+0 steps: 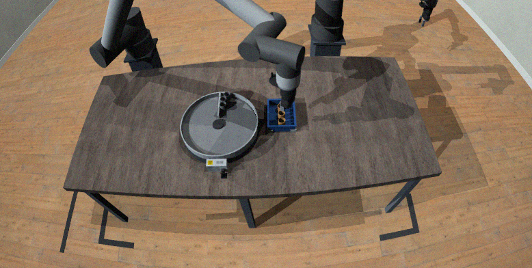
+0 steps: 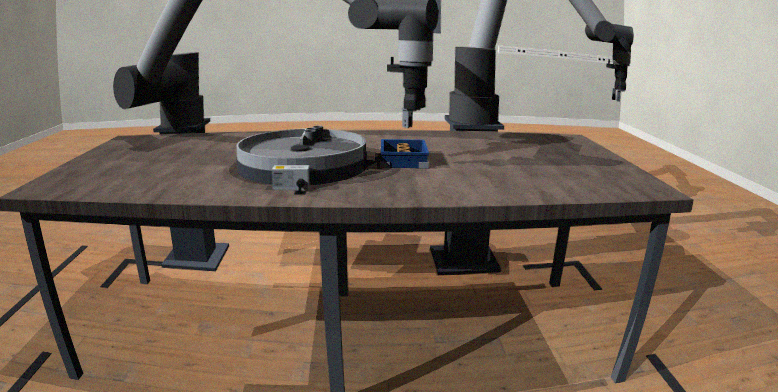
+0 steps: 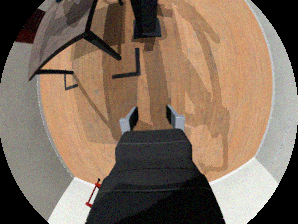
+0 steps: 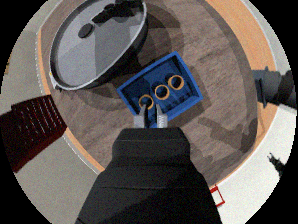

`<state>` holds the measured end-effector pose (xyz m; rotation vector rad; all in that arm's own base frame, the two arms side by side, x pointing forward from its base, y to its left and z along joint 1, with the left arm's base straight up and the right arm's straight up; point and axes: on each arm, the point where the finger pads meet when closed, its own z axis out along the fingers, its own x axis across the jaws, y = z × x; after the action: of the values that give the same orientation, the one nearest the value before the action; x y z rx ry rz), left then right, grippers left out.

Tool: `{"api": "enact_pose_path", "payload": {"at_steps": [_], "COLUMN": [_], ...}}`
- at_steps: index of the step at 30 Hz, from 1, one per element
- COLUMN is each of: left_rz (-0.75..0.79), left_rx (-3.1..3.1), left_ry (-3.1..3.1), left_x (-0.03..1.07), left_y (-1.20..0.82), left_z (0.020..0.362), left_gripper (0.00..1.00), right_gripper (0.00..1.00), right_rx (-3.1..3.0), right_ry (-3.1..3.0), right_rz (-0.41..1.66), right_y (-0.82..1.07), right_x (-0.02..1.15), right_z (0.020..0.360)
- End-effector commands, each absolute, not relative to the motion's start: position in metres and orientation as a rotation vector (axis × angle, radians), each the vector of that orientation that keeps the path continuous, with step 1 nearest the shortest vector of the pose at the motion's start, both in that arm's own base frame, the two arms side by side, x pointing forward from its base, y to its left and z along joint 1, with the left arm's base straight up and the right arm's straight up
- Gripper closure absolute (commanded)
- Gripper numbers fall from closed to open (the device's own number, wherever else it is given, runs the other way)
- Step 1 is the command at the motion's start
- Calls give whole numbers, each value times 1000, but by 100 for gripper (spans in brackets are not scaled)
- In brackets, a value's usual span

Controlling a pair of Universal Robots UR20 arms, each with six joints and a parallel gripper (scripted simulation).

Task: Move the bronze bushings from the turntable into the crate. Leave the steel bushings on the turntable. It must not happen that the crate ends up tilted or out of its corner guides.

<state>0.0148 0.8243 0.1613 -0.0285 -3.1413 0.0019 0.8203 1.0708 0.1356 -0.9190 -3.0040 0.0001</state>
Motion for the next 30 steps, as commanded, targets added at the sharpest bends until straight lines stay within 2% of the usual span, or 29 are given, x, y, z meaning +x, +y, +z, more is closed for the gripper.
{"api": "enact_pose_path", "payload": {"at_steps": [1, 22, 23, 26, 30], "left_rz": [0, 0, 0, 0, 0], "left_rx": [-28, -28, -28, -28, -28], "left_ry": [-3141, -3141, -3141, -3141, -3141], "left_x": [15, 15, 15, 15, 15], "left_y": [825, 825, 825, 825, 825], "left_z": [162, 162, 162, 162, 162], "left_gripper": [0, 0, 0, 0, 0], "right_gripper": [62, 62, 0, 0, 0], "right_rx": [-919, -919, -919, -919, -919], "right_ry": [-3004, -3004, -3004, -3004, -3004], "right_rz": [-2, -2, -2, -2, -2], "right_y": [1071, 1071, 1071, 1071, 1071], "right_x": [820, 820, 820, 820, 820], "right_z": [137, 137, 138, 143, 203]}}
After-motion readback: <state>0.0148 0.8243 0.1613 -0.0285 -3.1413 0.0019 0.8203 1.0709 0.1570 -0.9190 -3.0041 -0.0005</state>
